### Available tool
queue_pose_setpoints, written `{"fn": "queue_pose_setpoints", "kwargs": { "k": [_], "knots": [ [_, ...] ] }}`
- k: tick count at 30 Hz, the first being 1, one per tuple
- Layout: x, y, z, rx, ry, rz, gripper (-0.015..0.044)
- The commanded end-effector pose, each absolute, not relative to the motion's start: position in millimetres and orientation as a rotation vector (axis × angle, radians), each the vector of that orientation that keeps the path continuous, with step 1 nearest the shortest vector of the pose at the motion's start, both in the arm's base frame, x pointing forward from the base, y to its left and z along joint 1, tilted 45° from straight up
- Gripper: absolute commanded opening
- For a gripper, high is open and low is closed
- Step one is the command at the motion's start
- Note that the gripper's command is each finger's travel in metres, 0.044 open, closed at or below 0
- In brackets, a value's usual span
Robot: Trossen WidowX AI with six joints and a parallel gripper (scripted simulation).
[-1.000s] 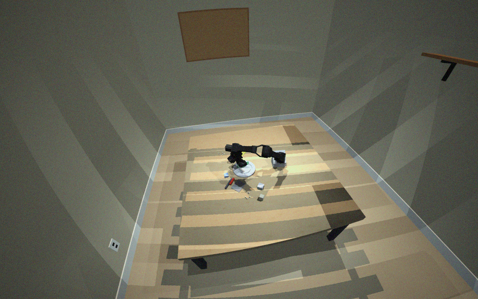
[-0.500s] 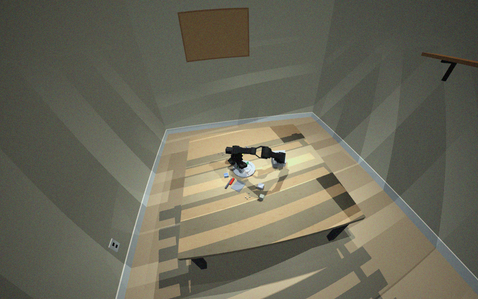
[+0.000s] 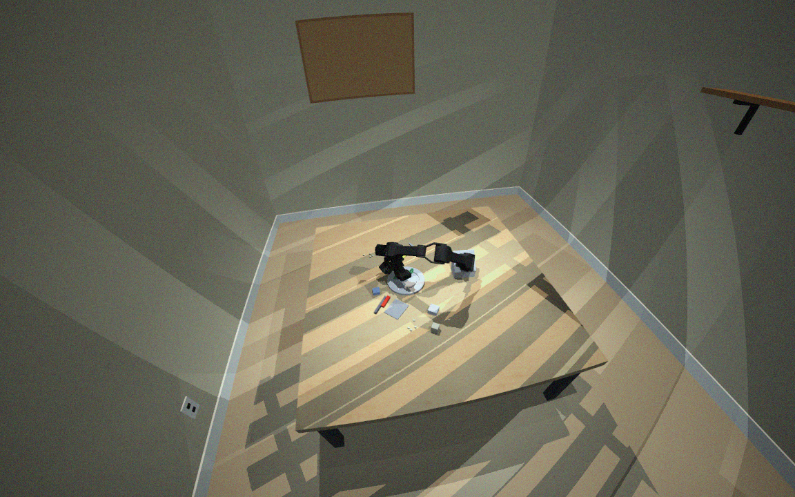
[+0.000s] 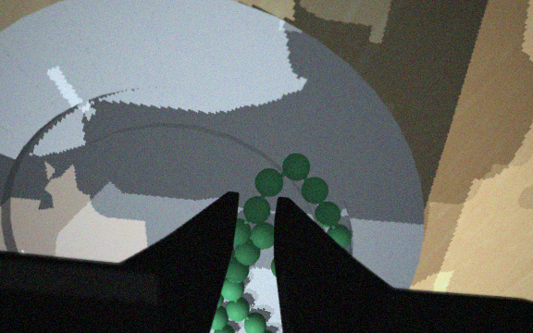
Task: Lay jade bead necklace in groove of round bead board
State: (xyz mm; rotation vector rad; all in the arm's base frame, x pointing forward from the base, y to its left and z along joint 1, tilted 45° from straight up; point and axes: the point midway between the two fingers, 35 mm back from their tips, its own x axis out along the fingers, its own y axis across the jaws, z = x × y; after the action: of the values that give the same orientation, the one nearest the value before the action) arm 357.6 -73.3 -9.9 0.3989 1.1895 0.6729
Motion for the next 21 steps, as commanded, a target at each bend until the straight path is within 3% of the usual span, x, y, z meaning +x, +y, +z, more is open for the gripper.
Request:
{"fn": "queue_pose_setpoints", "kwargs": {
  "k": [1, 21],
  "knots": [
    [357.7, -73.5, -9.8, 0.398, 1.189, 0.673, 0.0],
    [356.9, -74.7, -8.6, 0.402, 1.19, 0.673, 0.0]
  ]
}}
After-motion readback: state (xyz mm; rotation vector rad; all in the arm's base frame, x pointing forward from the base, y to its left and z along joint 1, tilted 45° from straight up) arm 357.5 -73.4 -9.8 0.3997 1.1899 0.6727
